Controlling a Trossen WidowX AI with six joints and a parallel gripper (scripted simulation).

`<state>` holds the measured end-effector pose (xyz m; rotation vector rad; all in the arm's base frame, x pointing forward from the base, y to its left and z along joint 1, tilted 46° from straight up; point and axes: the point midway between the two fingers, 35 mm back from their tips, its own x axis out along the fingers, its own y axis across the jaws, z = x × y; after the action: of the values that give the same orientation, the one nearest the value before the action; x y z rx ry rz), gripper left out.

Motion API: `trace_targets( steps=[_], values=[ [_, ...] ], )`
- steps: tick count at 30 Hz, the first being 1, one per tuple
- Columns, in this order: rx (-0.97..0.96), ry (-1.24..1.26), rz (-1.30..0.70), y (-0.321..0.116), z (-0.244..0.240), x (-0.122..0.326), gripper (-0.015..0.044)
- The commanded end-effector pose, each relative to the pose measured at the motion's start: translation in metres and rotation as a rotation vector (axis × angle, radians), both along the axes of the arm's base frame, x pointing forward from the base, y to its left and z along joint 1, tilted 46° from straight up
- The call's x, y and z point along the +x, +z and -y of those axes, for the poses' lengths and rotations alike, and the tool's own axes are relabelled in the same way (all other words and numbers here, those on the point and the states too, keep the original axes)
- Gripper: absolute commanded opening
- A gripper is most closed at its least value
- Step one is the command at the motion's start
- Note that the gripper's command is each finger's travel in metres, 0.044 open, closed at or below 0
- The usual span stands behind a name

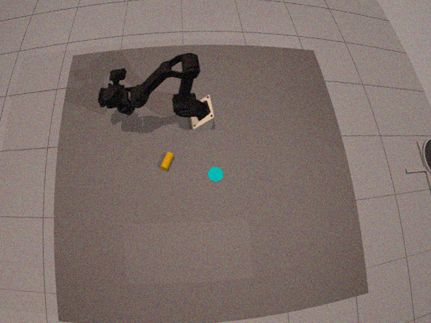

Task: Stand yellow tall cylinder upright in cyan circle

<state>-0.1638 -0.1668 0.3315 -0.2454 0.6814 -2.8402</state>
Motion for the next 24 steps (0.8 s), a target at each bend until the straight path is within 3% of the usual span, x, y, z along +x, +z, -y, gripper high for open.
trace_targets(
  steps=[1, 12, 24],
  values=[
    [0.039, 0.185, 0.048, -0.01, 0.041, 0.027, 0.0309],
    [0.219, 0.673, 0.206, -0.054, 0.107, 0.144, 0.0309],
    [0.52, 1.059, 0.341, -0.107, 0.081, 0.274, 0.0309]
  ],
)
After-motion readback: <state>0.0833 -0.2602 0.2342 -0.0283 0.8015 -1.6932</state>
